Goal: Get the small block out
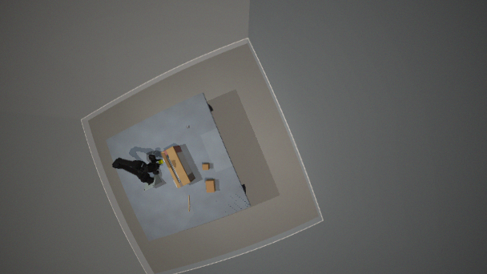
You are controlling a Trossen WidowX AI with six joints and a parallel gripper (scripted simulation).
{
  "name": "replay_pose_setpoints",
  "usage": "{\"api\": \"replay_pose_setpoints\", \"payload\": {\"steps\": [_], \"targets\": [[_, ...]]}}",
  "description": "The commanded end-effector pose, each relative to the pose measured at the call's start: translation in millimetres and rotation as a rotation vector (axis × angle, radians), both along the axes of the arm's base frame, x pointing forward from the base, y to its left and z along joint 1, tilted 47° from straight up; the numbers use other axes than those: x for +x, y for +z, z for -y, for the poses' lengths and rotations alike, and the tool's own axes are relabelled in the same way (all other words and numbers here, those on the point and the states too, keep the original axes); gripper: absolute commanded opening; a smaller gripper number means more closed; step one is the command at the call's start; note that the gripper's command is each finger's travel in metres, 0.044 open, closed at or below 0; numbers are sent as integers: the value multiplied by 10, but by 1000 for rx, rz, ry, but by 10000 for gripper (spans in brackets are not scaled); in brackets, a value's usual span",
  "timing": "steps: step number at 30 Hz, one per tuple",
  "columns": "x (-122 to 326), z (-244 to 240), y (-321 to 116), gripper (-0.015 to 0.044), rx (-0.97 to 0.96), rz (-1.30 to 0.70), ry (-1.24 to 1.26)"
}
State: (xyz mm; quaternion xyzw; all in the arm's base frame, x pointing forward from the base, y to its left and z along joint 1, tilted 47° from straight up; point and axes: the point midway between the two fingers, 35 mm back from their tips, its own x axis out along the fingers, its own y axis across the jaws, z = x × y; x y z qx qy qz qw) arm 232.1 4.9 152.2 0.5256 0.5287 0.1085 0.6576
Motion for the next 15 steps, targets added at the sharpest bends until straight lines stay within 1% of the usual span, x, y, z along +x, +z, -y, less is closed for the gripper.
{"api": "replay_pose_setpoints", "payload": {"steps": [1,15], "targets": [[4,32,14,0,86,-116,-99],[-14,142,67,0,375,-525,-440]]}}
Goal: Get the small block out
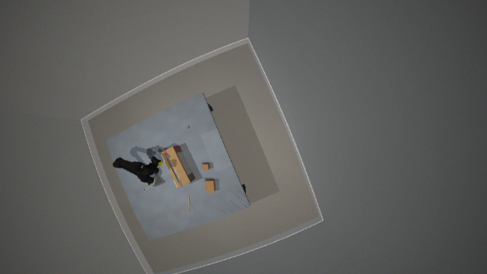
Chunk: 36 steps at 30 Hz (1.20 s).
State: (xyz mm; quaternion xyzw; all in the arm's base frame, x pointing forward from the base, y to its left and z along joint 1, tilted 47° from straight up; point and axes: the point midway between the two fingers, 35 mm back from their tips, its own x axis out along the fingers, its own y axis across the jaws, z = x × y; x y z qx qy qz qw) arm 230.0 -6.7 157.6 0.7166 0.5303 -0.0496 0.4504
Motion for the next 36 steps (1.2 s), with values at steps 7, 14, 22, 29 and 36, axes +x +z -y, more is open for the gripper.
{"api": "replay_pose_setpoints", "payload": {"steps": [7,14,22,29,36], "targets": [[-2,83,43,0,218,-292,-237],[-9,141,74,0,371,-497,-399],[-17,211,112,0,549,-734,-577],[-23,273,148,0,709,-944,-726],[-28,324,176,0,836,-1110,-838]]}}
